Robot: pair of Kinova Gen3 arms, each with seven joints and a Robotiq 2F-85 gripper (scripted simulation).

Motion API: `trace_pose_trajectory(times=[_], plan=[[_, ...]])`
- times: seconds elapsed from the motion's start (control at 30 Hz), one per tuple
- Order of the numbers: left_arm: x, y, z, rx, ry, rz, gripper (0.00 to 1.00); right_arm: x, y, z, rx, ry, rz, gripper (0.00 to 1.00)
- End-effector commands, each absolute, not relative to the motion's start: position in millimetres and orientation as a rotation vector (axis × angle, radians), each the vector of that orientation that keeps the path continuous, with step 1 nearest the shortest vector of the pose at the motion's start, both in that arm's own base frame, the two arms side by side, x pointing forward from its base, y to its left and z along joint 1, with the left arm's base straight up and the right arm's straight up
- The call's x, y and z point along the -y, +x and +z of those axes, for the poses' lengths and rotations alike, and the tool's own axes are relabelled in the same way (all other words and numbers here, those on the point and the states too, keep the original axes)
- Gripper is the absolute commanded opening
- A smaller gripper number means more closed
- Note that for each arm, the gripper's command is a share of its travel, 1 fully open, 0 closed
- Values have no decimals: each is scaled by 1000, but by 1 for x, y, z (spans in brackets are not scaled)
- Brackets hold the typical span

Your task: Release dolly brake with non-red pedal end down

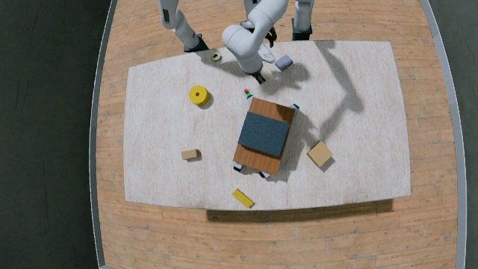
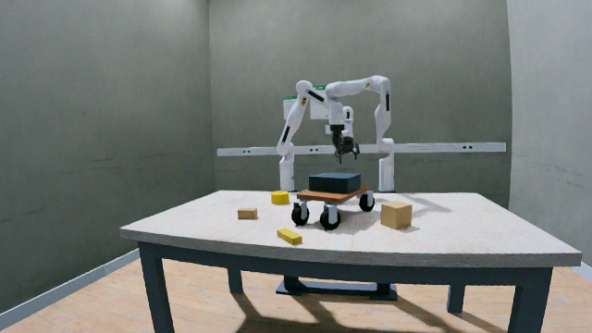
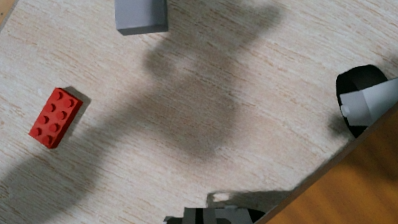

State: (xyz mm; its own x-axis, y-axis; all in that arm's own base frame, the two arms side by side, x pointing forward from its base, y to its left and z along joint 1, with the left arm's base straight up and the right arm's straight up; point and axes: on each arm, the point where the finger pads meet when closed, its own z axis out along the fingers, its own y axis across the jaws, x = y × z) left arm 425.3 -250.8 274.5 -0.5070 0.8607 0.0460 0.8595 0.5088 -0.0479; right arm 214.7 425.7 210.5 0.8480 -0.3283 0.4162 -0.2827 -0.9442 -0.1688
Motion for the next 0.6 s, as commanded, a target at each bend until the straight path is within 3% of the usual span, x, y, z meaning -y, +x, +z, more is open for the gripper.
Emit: trace_pose_trajectory(times=[0.0,0.57], plan=[[282,441,281,2707,-1528,6,17,-426,215,212,-485,-2919,-686,1000],[309,450,287,2744,-1534,0,17,-426,215,212,-485,-2919,-686,1000]])
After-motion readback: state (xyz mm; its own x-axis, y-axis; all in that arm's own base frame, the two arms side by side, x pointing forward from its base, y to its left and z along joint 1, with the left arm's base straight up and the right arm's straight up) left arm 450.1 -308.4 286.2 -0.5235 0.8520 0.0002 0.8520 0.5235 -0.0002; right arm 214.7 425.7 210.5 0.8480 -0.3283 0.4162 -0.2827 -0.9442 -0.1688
